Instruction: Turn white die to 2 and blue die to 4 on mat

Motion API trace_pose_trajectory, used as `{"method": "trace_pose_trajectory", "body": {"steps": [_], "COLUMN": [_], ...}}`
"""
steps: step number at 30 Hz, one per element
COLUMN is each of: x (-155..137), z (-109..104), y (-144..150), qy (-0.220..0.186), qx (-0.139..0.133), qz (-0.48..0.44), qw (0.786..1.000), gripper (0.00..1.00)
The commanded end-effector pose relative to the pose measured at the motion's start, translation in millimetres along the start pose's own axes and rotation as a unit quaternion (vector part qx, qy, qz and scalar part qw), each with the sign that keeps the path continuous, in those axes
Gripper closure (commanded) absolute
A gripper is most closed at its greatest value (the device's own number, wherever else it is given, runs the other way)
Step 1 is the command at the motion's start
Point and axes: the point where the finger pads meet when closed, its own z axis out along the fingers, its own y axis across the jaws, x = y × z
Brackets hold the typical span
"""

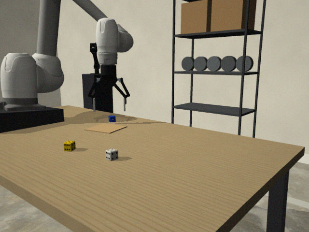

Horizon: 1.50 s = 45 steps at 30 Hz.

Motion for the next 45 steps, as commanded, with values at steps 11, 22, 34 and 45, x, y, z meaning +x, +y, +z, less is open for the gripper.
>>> {"method": "trace_pose_trajectory", "body": {"steps": [11,22,34,45], "x": [30,35,35,35], "z": [-1,-1,-1,-1], "y": [-1,-1,-1,-1], "qy": [0.001,0.001,0.001,0.001], "qx": [-0.002,-0.002,-0.002,-0.002], "qz": [0.003,0.003,0.003,0.003], "qw": [1.000,1.000,1.000,1.000], "gripper": [0.00,0.00,0.00,0.00]}}
